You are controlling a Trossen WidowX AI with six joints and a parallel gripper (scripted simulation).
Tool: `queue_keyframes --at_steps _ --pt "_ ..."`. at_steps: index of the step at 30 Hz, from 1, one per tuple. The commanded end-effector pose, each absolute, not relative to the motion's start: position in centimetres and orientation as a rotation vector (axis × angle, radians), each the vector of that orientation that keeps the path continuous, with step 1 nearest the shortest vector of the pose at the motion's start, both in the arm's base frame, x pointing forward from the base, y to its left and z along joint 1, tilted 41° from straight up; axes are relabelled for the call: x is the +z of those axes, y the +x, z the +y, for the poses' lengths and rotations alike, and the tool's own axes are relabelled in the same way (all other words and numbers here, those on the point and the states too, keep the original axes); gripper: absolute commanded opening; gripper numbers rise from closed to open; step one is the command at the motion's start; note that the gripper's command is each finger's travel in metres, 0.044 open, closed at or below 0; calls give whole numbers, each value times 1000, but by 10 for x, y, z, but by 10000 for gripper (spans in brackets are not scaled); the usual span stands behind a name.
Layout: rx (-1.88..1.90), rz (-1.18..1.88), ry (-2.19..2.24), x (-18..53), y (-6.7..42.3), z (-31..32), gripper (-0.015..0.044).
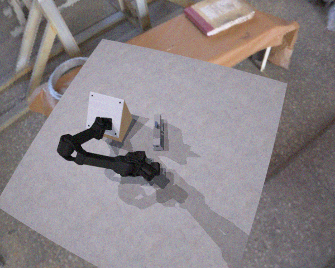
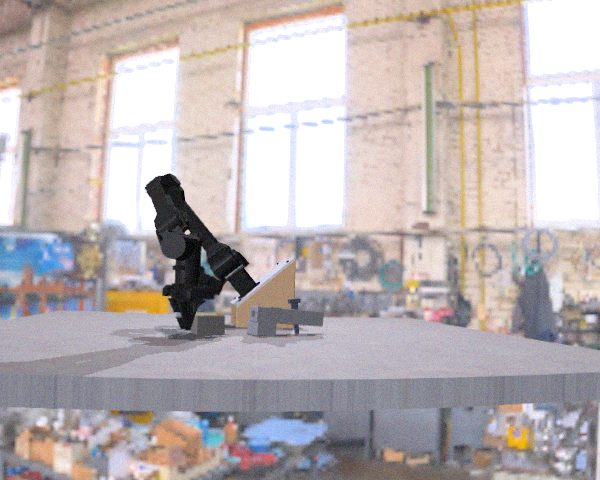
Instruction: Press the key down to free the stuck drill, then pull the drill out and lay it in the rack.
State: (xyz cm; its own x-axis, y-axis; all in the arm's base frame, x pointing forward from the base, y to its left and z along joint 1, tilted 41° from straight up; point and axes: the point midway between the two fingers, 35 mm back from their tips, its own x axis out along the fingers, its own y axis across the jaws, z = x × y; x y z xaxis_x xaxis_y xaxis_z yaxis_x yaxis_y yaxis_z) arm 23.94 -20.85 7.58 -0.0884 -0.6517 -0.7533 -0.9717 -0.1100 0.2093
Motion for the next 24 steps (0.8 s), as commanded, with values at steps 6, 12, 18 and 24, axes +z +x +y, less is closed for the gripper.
queue_keyframes --at_steps 6,12,18,24 --pt "1053 1758 -1782 76 240 -209 367" --pt "1060 1755 -1780 84 241 -201 440" --pt "1067 1753 -1778 101 241 -181 440" --pt "1067 1752 -1778 120 244 -166 440"
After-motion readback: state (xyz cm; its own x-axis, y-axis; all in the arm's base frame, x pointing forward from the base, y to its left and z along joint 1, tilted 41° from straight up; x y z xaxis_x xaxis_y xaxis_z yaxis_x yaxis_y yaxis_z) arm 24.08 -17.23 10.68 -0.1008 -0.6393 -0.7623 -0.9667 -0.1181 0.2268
